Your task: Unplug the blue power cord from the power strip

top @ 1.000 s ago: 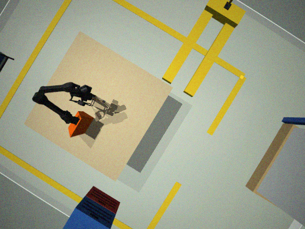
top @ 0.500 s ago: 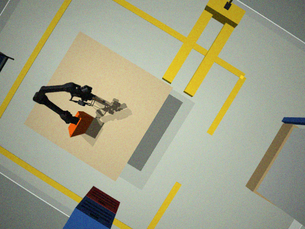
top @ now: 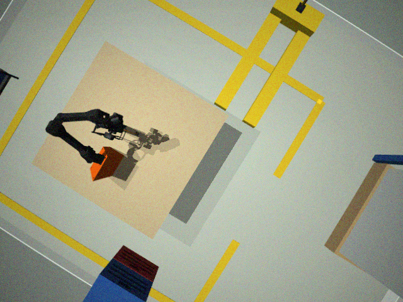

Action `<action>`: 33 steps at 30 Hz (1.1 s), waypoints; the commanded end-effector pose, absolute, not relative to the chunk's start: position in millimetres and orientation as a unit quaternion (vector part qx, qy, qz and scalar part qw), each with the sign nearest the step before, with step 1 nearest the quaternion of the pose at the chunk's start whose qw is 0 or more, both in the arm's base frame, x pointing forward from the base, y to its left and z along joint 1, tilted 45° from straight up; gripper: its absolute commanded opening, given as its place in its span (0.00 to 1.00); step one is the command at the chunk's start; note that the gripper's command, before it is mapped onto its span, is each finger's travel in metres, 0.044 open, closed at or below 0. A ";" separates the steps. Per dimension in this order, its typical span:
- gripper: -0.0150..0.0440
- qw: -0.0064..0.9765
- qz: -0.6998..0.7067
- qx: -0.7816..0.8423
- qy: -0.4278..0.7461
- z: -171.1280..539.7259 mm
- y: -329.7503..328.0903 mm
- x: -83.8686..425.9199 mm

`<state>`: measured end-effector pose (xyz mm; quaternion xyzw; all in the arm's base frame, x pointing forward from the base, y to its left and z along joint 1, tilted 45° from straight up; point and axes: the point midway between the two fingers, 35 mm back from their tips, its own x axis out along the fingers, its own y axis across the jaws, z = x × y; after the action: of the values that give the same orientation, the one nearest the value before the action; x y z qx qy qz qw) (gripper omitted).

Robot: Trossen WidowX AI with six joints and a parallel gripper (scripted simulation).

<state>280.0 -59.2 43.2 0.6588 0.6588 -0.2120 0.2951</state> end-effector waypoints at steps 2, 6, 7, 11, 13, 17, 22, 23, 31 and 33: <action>0.25 0.320 -0.235 0.654 0.644 26.8 -90.8 284.0; 0.34 0.320 -0.235 0.654 0.644 26.3 -89.1 283.7; 0.39 0.319 -0.234 0.655 0.644 27.6 -84.5 283.1; 0.57 0.318 -0.234 0.655 0.644 28.2 -82.3 282.8; 0.65 0.318 -0.234 0.655 0.644 28.2 -82.3 282.8; 0.83 0.318 -0.234 0.655 0.644 28.2 -82.3 282.8; 1.00 0.319 -0.235 0.655 0.644 13.3 -107.7 287.0; 1.00 0.320 -0.235 0.655 0.644 7.6 -116.7 287.7; 1.00 0.320 -0.235 0.654 0.644 -4.1 -134.3 288.1; 1.00 0.320 -0.235 0.654 0.644 -4.1 -134.3 288.1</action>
<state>286.2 -131.1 -4.8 0.6574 0.6434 -0.2360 0.3134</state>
